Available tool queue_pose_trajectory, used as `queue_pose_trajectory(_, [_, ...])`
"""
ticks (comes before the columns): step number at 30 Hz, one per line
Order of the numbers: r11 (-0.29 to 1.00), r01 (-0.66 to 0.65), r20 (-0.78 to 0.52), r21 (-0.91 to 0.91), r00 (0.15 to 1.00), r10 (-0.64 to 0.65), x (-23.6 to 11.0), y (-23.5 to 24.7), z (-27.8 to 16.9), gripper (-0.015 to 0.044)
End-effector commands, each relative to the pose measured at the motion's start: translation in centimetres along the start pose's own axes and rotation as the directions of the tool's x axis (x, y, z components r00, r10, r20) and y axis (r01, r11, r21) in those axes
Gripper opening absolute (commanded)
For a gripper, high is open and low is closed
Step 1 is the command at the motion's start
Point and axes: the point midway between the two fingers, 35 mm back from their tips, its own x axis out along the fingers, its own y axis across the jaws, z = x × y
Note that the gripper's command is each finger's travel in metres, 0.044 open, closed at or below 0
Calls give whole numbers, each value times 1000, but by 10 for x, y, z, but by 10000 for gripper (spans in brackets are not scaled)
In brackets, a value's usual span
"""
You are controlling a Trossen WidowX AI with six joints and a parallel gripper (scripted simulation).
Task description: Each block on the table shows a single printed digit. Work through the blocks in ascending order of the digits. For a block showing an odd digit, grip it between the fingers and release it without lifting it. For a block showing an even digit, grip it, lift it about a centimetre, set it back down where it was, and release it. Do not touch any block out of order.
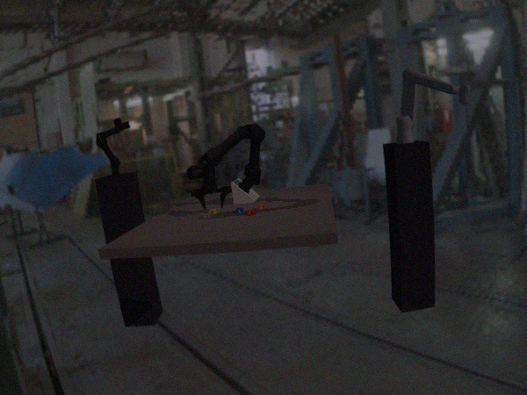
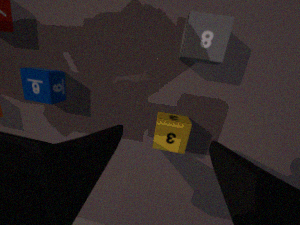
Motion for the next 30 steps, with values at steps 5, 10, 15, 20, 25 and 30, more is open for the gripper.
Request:
queue_pose_trajectory(5, [1000,-13,-8,13,1000,13,15,2,-4,400])
queue_pose_trajectory(10, [1000,-13,-8,13,1000,13,15,2,-4,295])
queue_pose_trajectory(15, [1000,-13,-8,13,1000,13,15,2,-4,164])
queue_pose_trajectory(20, [1000,-13,-8,13,1000,13,15,2,-4,120])
queue_pose_trajectory(25, [1000,-13,-8,13,1000,13,15,2,-4,120])
queue_pose_trajectory(30, [1000,-13,-8,13,1000,13,15,2,-4,120])
